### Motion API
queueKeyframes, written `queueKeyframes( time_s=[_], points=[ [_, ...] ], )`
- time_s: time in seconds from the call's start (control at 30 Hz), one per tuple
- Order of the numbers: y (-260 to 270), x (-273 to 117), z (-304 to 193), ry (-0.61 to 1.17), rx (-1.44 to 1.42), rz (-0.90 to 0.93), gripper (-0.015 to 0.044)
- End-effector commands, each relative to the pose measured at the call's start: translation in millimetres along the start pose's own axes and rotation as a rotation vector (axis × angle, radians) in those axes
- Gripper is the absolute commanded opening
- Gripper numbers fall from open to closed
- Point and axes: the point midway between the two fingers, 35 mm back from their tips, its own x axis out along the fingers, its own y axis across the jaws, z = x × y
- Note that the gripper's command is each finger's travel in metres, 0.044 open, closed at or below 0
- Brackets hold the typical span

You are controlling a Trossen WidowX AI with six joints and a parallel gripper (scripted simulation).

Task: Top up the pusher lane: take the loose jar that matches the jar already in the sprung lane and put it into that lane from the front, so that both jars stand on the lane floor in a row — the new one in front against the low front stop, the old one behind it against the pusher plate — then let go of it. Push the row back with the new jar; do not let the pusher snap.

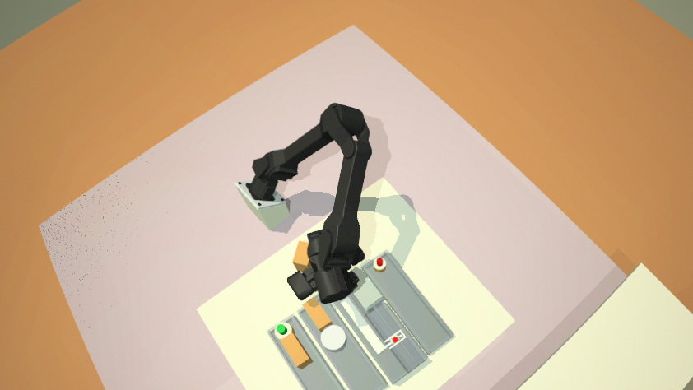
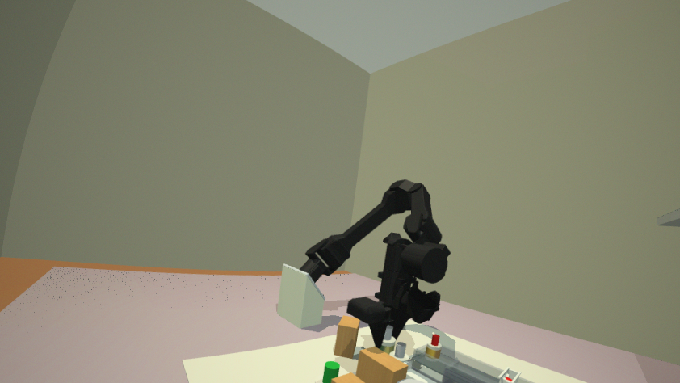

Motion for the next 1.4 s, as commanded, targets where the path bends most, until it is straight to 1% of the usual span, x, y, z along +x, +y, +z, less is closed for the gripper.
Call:
queueKeyframes(
  time_s=[0.0, 1.37],
  points=[
    [1, -2, 6, -0.012, -0.005, 0.002, 0.0],
    [2, -3, 24, -0.013, -0.006, 0.002, 0.0]
  ],
)
